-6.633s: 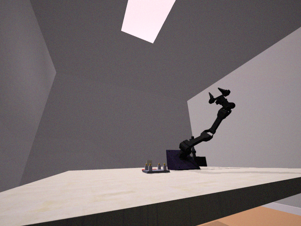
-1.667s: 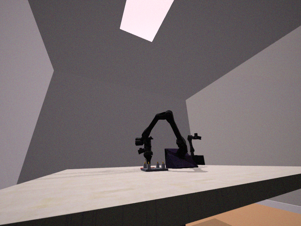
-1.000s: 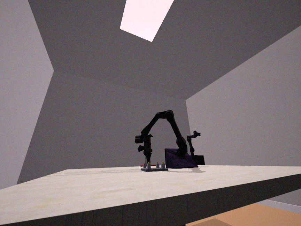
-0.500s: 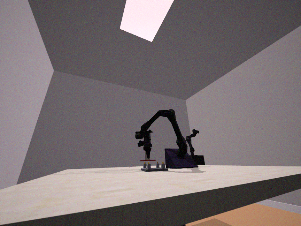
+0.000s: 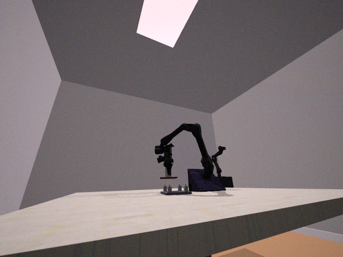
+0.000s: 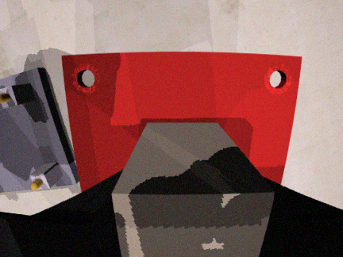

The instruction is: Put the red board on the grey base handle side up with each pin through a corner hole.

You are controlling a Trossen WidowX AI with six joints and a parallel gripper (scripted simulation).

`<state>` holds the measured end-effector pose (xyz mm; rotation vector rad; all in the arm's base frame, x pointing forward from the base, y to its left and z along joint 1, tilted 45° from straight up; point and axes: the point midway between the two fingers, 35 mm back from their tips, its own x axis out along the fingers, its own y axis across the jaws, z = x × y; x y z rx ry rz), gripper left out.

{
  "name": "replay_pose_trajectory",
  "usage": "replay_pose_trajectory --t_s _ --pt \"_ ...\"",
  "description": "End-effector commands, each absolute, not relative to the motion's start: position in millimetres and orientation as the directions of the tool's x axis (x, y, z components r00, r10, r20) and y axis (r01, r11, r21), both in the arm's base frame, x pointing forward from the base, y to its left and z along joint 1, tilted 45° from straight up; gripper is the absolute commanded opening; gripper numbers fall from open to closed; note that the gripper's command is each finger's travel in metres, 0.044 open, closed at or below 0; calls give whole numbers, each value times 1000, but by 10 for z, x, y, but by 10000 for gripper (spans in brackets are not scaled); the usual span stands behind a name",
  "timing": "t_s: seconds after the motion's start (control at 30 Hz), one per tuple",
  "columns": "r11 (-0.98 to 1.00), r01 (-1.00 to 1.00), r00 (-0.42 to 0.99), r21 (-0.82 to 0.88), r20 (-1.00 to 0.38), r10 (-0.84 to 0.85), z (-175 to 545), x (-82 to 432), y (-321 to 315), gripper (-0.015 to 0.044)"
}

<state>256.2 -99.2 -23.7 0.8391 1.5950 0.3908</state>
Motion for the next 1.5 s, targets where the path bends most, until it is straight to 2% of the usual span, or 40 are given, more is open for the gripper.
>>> replay_pose_trajectory --t_s 0.0,1.47 --pt "689 285 -7 667 -717 697 -163 2607 -965 0" --pt "718 197 -9 667 -731 682 552 2935 -278 0"
